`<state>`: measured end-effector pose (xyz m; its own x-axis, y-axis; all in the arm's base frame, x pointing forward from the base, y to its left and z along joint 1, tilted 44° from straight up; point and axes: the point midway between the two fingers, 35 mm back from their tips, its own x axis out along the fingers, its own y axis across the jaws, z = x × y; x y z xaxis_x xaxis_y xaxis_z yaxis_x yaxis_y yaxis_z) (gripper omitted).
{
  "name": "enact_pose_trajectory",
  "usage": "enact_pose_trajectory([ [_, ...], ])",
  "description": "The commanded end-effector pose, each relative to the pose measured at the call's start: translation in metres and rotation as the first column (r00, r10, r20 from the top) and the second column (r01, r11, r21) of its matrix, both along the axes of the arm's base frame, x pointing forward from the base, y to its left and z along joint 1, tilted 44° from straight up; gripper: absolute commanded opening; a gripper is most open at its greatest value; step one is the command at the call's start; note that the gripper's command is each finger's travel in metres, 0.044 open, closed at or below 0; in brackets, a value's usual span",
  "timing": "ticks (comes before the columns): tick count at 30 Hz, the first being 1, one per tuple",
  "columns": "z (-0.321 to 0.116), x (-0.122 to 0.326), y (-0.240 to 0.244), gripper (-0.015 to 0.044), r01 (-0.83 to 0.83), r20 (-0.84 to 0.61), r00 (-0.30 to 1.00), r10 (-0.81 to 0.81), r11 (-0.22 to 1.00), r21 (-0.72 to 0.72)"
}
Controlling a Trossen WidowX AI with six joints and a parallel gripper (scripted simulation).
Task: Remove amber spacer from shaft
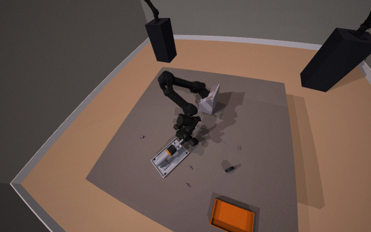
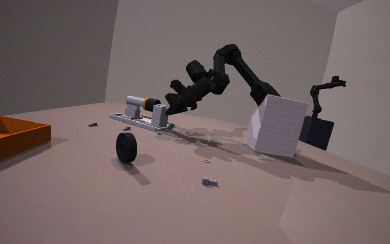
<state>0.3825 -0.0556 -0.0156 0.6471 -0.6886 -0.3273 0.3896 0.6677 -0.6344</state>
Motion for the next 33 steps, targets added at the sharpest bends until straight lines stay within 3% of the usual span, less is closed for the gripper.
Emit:
enact_pose_trajectory([
  [1, 0.000, 0.000, 0.000, 0.0026, 0.000, 0.000, 1.000, 0.000, 1.000, 0.000],
  [5, 0.000, 0.000, 0.000, 0.0000, -0.002, 0.000, 1.000, 0.002, 1.000, 0.001],
  [33, -0.004, -0.015, 0.005, 0.0000, -0.008, -0.001, 1.000, 0.008, 1.000, 0.002],
])
